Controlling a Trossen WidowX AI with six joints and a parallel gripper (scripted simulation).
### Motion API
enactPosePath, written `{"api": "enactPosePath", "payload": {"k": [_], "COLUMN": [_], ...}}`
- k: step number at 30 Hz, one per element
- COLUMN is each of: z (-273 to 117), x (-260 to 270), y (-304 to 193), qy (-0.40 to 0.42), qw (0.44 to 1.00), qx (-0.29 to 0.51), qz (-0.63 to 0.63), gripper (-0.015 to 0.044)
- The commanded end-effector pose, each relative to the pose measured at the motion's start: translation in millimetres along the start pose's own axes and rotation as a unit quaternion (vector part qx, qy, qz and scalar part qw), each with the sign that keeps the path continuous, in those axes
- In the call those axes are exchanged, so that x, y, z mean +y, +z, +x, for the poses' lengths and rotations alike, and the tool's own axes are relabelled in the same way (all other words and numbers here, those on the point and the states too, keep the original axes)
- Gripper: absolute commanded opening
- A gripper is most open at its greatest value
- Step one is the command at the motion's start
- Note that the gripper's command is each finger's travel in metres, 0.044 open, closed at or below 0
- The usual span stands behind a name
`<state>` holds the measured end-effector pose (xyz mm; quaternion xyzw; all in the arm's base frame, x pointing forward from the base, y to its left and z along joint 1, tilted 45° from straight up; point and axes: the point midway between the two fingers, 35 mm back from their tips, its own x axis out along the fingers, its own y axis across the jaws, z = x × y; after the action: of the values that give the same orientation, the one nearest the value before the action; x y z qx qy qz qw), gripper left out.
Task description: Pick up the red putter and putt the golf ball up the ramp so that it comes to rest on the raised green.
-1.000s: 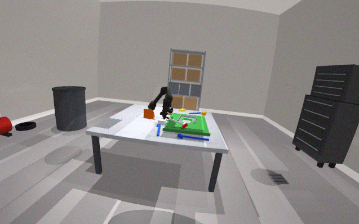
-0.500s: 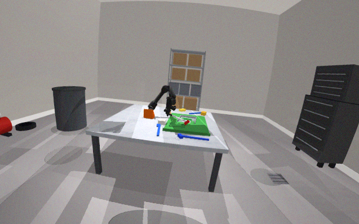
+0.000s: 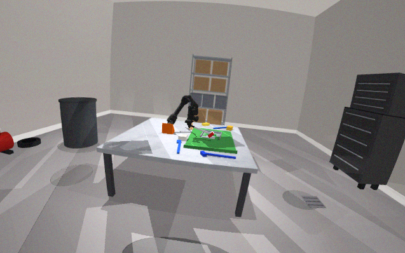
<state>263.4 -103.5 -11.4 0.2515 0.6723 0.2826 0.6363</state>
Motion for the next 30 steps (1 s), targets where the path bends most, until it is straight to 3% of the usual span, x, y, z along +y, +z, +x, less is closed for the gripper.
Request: {"api": "enactPosePath", "payload": {"k": [1, 30], "z": [-22.4, -17.5], "x": [-0.4, -0.4], "y": [-1.1, -0.4], "qy": [-0.003, -0.002], "qw": [1.0, 1.0], "qx": [-0.004, -0.004], "qz": [-0.001, 0.0], "gripper": [0.0, 0.0]}}
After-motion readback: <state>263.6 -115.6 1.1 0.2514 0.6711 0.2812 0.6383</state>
